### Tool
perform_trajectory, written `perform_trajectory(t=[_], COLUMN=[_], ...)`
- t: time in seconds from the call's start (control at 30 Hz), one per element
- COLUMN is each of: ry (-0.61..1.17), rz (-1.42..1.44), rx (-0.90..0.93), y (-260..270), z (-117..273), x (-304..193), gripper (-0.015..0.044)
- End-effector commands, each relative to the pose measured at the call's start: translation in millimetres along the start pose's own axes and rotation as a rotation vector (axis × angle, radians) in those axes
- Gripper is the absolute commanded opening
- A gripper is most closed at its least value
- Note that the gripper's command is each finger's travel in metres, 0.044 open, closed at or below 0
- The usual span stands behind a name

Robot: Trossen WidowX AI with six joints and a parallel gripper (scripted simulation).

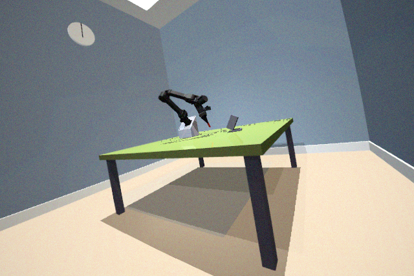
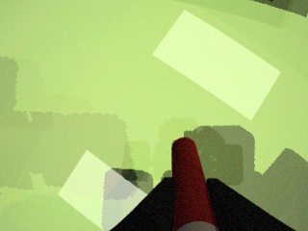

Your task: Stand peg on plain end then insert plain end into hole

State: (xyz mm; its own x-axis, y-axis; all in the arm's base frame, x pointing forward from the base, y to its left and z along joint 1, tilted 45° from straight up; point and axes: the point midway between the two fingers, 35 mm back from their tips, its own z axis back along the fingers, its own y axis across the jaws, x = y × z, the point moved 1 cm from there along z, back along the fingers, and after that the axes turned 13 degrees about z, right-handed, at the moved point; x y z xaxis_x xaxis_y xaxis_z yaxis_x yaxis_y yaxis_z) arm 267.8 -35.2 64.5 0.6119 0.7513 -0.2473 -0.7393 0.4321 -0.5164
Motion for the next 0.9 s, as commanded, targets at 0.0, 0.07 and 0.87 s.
perform_trajectory(t=[0.0, 0.07, 0.87], ry=[-0.039, -0.052, -0.214], rz=[0.014, 0.019, 0.091], rx=[-0.01, -0.015, -0.097], y=[-0.3, -0.5, -4.6], z=[-1.2, -1.9, -7.0], x=[4.2, 5.7, 22.9], gripper=[0.0, 0.0, 0.0])
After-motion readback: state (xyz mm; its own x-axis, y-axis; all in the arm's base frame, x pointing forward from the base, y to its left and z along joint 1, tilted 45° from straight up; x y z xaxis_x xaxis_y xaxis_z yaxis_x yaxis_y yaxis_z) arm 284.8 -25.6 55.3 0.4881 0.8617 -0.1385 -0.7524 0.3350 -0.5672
